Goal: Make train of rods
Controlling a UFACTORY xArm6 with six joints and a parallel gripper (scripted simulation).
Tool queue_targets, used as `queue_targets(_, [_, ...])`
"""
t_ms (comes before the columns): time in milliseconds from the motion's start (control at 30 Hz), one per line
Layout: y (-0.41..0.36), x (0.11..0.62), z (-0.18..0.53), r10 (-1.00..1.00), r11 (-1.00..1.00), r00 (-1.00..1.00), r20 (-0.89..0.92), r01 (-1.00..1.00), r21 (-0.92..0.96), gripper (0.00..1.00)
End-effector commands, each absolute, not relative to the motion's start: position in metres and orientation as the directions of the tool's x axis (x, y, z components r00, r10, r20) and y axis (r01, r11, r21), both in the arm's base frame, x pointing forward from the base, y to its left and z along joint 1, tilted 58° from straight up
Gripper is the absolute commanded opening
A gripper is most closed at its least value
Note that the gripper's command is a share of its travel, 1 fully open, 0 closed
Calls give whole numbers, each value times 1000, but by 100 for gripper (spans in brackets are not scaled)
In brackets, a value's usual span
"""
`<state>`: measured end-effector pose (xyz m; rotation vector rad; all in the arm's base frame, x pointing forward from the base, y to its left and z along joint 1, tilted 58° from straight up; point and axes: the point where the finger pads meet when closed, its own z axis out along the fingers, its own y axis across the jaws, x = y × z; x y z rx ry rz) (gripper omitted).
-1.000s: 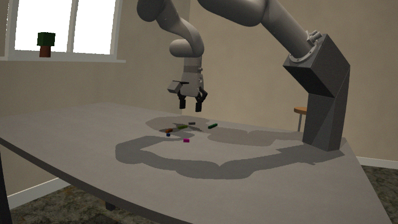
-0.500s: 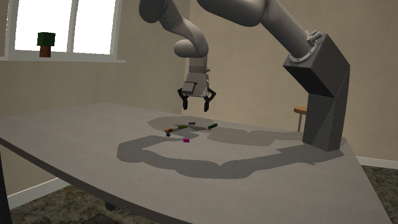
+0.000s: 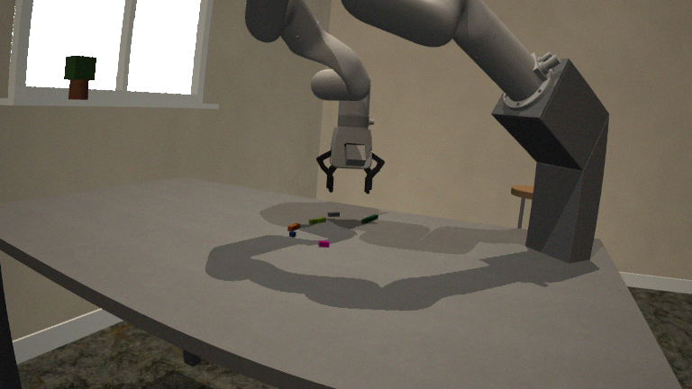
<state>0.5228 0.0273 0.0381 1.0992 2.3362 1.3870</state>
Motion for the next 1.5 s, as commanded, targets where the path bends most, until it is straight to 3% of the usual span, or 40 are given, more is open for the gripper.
queue_targets(0, [25,518,32,644,379,-764,41,366,850,100])
queue_targets(1467, [24,516,30,624,412,-782,-2,326,851,100])
